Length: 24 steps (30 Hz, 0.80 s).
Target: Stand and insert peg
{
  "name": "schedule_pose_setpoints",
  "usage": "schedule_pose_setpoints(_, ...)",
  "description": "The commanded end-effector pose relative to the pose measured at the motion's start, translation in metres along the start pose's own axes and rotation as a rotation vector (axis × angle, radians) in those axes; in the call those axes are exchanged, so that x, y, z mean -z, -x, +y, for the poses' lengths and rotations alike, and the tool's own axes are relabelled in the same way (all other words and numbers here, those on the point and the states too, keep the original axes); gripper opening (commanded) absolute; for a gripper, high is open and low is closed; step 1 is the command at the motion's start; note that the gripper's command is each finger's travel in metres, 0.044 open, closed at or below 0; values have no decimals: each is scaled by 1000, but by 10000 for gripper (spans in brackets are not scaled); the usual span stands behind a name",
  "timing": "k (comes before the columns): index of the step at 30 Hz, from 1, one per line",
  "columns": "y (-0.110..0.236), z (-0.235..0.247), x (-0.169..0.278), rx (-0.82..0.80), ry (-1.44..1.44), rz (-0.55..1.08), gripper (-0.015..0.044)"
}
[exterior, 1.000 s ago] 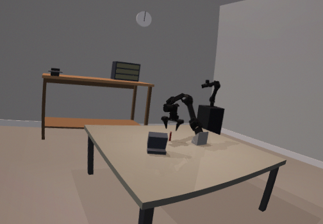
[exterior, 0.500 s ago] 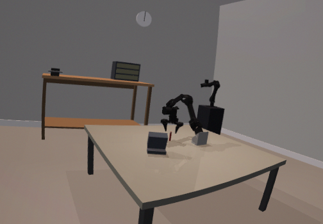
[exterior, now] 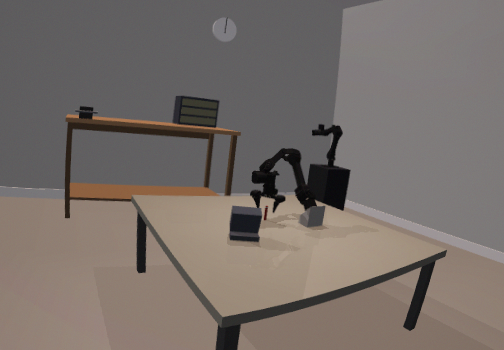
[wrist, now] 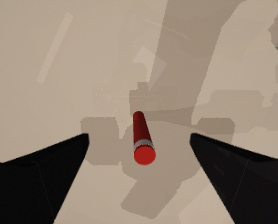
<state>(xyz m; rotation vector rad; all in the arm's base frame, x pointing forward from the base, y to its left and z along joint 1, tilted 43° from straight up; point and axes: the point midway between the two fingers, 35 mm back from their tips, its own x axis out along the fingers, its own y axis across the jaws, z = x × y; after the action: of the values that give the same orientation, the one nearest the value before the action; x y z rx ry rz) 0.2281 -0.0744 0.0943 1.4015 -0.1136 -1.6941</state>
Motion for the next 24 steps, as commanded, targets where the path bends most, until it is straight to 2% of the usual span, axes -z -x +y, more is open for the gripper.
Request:
schedule_pose_setpoints(1, -7, -1, -2, -3, 6, -5, 440)
schedule_pose_setpoints(7, -14, -1, -3, -5, 6, -6, 440)
schedule_pose_setpoints(22, -10, 0, -2, -2, 0, -3, 46)
schedule_pose_setpoints(24, -10, 0, -2, -2, 0, -3, 33)
